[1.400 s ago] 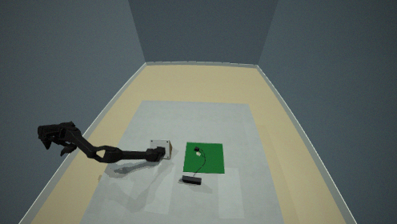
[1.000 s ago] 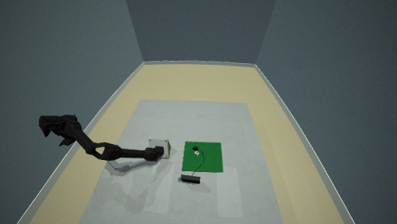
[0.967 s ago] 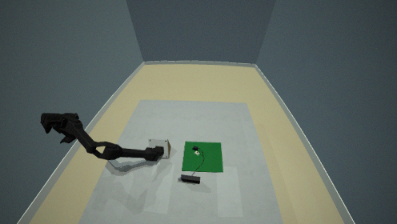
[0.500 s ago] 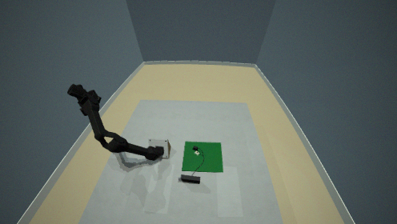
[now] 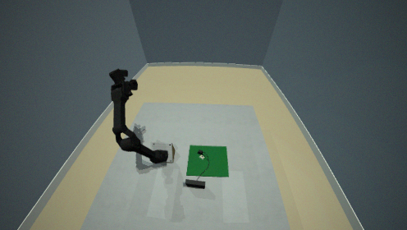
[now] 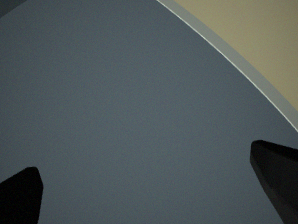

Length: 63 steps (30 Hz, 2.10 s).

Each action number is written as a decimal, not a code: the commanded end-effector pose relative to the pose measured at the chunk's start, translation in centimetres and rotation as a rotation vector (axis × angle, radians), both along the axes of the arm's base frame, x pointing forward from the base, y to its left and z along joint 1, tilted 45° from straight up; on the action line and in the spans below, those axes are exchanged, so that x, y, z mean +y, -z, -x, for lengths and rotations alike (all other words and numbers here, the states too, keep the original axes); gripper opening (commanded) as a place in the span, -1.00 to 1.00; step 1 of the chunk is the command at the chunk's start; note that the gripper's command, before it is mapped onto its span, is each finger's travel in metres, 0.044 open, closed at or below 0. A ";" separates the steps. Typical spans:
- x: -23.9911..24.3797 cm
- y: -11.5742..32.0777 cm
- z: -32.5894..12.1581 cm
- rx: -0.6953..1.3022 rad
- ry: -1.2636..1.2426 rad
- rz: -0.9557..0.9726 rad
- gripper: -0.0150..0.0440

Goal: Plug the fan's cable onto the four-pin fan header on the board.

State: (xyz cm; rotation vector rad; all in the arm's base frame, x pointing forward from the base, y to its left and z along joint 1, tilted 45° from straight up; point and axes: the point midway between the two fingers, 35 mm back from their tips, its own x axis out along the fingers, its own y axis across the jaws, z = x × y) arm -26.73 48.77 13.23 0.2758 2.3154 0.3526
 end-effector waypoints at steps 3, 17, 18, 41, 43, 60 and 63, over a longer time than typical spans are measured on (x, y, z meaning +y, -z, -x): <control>1.4 3.0 -9.2 -0.184 0.140 0.048 1.00; -5.0 8.9 -32.0 -0.609 0.334 0.345 1.00; -5.7 9.1 -33.0 -0.625 0.336 0.365 1.00; -34.3 6.4 -53.1 -0.886 0.069 1.204 1.00; -34.3 6.4 -53.1 -0.886 0.069 1.204 1.00; -41.3 13.5 -53.7 -0.889 0.070 1.207 1.00; -41.4 13.6 -53.7 -0.889 0.070 1.207 1.00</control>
